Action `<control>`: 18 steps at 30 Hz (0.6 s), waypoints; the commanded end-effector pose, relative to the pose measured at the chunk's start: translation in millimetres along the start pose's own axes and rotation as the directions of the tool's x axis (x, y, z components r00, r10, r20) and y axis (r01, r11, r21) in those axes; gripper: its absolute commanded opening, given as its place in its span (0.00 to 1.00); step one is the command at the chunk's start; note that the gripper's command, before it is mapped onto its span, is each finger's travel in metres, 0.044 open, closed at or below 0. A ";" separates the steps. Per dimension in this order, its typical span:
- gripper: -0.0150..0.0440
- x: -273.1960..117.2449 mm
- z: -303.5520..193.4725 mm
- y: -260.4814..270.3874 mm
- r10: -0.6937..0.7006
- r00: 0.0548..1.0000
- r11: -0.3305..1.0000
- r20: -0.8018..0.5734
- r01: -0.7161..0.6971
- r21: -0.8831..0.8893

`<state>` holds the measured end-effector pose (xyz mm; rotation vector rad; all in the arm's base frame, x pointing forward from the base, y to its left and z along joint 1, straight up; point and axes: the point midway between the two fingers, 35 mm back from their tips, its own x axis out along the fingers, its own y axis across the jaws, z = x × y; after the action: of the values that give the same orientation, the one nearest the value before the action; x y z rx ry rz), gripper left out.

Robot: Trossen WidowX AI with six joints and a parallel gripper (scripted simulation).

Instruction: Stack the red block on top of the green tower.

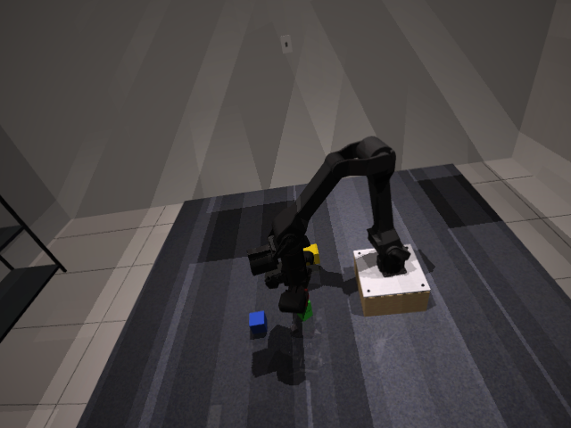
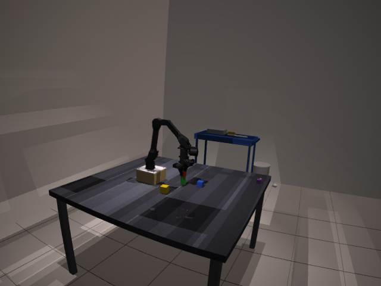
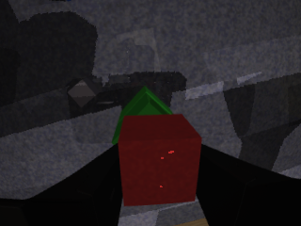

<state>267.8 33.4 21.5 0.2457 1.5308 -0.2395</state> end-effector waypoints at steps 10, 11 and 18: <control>0.65 -0.4 -0.2 -0.1 -0.001 1.000 1.000 -0.001 0.001 0.000; 0.70 -0.4 -0.2 -0.1 -0.001 1.000 1.000 -0.001 0.001 0.000; 1.00 -0.4 -0.2 -0.1 -0.001 1.000 1.000 -0.001 0.001 0.000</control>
<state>267.5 33.5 22.4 0.2459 1.5325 -0.2396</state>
